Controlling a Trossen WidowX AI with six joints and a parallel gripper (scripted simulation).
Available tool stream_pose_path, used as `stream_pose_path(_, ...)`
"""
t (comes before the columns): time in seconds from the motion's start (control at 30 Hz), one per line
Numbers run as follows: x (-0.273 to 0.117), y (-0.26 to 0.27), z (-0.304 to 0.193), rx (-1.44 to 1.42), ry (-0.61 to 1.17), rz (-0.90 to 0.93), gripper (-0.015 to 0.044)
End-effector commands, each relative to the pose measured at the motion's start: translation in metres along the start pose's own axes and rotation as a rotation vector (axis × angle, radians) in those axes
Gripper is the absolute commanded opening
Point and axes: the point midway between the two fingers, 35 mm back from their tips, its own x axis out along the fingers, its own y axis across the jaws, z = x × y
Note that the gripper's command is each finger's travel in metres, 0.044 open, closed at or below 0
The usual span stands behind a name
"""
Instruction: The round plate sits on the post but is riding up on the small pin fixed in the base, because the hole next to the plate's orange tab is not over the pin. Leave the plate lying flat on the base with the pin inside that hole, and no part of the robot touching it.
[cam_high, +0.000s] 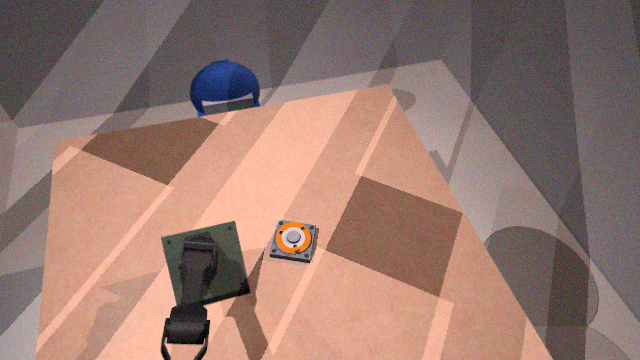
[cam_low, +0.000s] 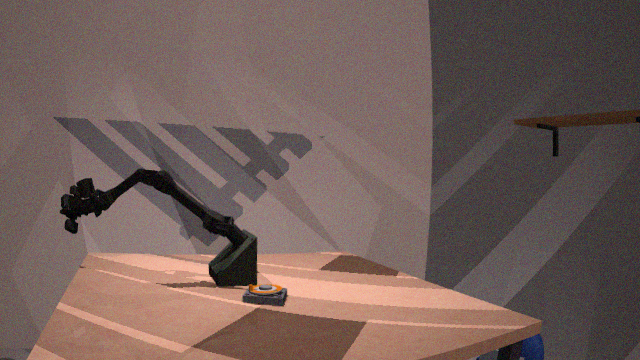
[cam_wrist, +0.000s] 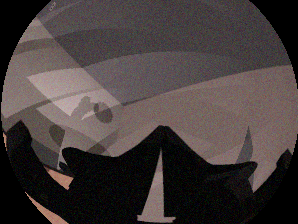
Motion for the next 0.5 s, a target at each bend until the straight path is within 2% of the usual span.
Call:
stream_pose_path(0.0,-0.025,0.061,0.035,0.124,-0.008,0.157,0.0)
stream_pose_path(0.1,-0.041,0.084,0.051,0.161,-0.011,0.22,0.0)
stream_pose_path(0.23,-0.085,0.153,0.081,0.25,0.016,0.405,0.0)
stream_pose_path(0.37,-0.118,0.191,0.099,0.292,0.036,0.519,0.0)
stream_pose_path(0.47,-0.169,0.235,0.12,0.332,0.065,0.666,0.0)
